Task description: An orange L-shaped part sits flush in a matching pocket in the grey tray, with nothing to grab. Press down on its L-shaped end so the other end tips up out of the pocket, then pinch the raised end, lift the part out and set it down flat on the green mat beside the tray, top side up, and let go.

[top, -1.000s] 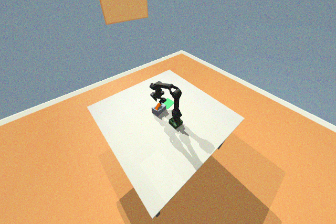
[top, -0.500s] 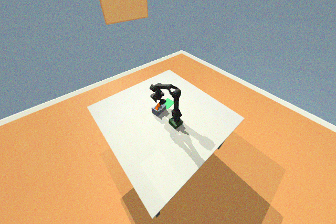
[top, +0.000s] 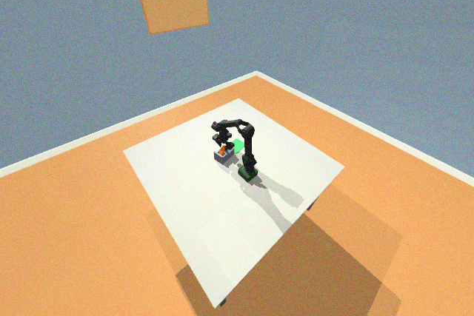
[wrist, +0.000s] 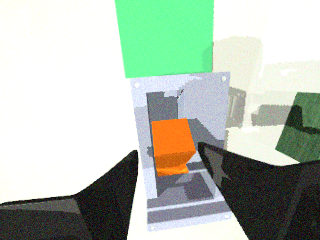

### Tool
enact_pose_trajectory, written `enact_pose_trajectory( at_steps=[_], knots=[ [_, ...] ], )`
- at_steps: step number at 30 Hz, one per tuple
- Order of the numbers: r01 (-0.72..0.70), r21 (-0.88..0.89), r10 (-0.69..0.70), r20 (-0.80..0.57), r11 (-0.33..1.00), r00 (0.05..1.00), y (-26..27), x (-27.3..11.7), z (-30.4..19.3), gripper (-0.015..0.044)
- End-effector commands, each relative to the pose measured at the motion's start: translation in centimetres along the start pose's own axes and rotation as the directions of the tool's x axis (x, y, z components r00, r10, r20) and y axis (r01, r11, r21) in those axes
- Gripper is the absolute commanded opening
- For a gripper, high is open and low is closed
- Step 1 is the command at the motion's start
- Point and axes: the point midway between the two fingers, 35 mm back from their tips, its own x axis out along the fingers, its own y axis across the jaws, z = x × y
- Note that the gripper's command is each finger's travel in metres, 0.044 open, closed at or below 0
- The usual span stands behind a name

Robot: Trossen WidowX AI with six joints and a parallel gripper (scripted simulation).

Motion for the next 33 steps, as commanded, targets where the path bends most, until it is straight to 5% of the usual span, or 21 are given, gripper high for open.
enact_pose_trajectory(
  at_steps=[1,3,8,18,21,33],
  knots=[
    [0.004,0.005,-0.004,0.003,1.0,1.0,-0.2,0.7,0.0,0.028],
    [0.004,0.005,-0.004,0.003,1.0,1.0,-0.2,0.8,0.0,0.028],
    [0.001,0.0,-0.001,0.0,1.0,1.0,-0.1,0.4,0.0,0.0149],
    [0.001,0.0,-0.001,0.0,1.0,1.0,-0.1,0.4,0.0,0.0082],
    [0.001,0.0,-0.001,0.0,1.0,1.0,-0.1,0.4,0.0,0.0003],
    [0.002,0.002,-0.002,0.001,1.0,1.0,-0.1,-0.4,0.0,0.0]
  ],
)
